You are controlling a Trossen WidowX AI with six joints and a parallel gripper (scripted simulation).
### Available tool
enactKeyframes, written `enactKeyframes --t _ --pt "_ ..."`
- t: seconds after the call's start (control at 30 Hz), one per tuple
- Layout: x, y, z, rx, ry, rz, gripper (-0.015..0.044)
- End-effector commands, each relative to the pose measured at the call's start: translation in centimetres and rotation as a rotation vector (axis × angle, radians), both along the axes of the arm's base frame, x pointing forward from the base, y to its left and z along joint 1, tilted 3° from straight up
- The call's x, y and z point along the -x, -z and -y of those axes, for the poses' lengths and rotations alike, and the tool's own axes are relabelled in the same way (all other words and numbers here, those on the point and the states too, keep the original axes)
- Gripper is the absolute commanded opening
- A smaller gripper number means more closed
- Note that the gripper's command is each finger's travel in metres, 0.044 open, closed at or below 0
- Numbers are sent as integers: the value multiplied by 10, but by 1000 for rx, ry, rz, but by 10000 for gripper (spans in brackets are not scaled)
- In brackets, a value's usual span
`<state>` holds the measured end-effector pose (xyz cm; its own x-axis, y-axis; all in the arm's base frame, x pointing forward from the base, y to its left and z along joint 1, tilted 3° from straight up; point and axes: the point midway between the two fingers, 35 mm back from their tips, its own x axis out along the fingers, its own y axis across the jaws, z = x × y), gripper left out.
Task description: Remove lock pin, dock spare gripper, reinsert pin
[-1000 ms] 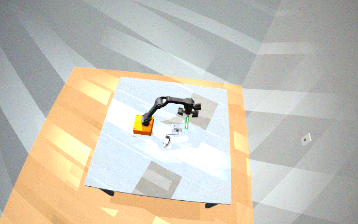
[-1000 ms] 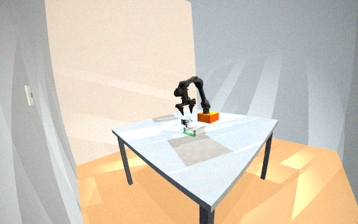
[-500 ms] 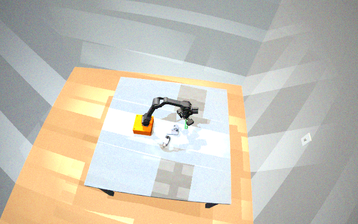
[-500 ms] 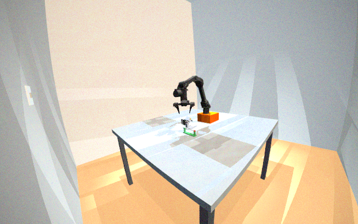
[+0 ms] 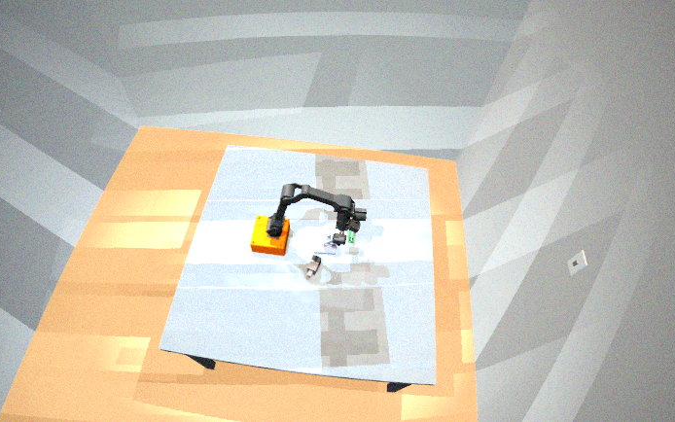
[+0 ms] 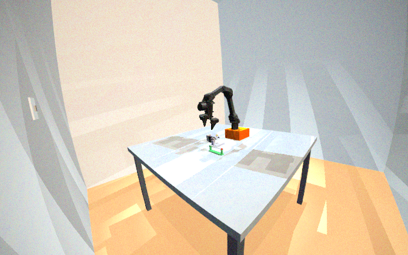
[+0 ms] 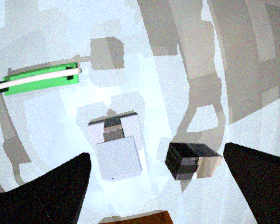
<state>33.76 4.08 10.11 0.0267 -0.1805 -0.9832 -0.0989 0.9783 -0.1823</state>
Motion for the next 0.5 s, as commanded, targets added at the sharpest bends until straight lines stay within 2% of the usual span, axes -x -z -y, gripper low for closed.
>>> enactKeyframes --t 0.0,0.47 --pt "43 11 61 174 863 200 440" --pt "81 14 104 283 1544 496 440"
